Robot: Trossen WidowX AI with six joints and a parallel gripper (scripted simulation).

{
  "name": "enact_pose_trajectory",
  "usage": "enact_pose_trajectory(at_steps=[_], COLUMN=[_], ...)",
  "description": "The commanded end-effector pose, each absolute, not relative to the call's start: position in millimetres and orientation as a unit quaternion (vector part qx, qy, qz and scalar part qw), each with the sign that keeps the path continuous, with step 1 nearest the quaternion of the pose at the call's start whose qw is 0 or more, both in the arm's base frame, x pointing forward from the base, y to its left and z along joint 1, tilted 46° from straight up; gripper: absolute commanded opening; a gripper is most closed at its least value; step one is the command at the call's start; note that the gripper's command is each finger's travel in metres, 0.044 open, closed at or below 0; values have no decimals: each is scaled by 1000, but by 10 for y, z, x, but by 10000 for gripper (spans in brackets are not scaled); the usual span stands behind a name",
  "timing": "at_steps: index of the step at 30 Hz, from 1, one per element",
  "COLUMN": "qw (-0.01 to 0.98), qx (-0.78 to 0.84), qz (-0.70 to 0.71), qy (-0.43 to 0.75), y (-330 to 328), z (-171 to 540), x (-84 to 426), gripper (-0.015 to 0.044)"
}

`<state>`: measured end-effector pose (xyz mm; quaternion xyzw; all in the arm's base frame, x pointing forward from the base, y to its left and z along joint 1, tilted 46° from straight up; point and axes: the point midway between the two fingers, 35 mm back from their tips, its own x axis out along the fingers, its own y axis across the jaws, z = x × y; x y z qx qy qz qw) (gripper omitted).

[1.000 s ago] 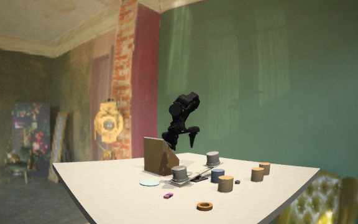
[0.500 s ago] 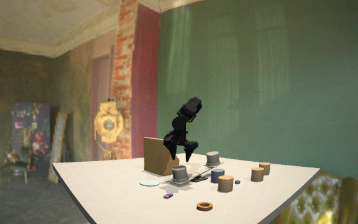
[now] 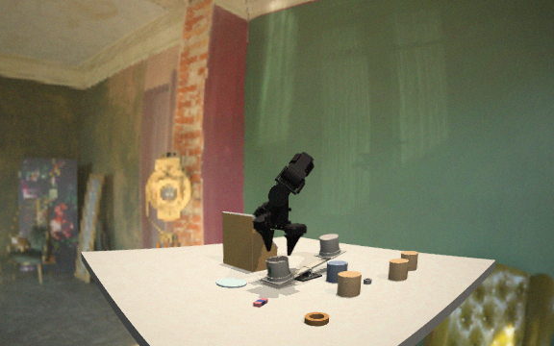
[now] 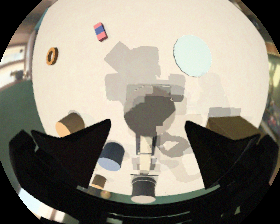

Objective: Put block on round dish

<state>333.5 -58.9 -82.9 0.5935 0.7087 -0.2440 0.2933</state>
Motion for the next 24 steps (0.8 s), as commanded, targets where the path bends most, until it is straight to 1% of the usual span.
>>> enact_pose_trajectory(at_steps=[1, 24], qw=[287, 287], qx=[594, 594], qz=[-246, -245], qy=[710, 710], y=[-524, -258], z=[-882, -1144], x=[3310, 3267], gripper=[440, 440])
